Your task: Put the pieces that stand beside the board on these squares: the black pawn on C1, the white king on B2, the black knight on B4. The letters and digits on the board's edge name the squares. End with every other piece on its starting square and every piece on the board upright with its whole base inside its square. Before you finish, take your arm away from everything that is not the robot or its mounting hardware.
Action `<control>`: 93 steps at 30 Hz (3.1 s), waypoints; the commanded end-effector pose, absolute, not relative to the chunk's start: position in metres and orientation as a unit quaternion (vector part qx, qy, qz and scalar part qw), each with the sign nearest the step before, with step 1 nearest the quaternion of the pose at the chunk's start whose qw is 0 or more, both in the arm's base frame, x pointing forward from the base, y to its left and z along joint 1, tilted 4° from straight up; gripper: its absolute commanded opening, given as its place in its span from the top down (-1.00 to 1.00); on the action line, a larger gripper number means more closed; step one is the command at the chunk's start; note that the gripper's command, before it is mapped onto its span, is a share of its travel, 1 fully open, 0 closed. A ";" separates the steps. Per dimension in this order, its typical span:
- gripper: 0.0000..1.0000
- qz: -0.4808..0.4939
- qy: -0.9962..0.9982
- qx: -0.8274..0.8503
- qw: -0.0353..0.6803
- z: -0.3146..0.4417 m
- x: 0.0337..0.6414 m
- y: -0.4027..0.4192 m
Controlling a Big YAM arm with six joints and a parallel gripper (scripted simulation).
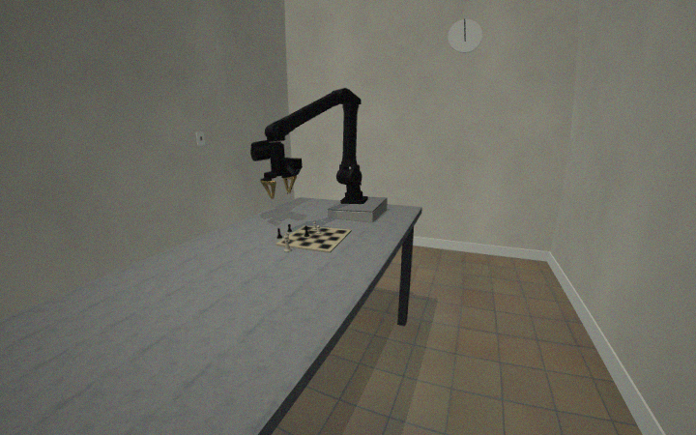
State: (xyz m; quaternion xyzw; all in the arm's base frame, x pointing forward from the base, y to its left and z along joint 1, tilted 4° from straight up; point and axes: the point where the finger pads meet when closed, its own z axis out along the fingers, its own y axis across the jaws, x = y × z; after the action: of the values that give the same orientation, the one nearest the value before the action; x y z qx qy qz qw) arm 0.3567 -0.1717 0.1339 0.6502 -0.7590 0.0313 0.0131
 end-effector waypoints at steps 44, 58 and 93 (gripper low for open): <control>-1.00 0.028 -0.991 0.129 -0.031 0.073 0.352 -0.160; 0.36 0.023 -0.995 -0.089 -0.036 0.074 0.355 -0.161; 0.36 0.023 -0.995 -0.089 -0.037 0.071 0.354 -0.160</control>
State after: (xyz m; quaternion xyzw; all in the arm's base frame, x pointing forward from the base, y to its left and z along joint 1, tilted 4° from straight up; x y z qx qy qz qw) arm 0.3482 -0.1570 0.0725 -0.0816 -0.9960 0.0196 -0.0316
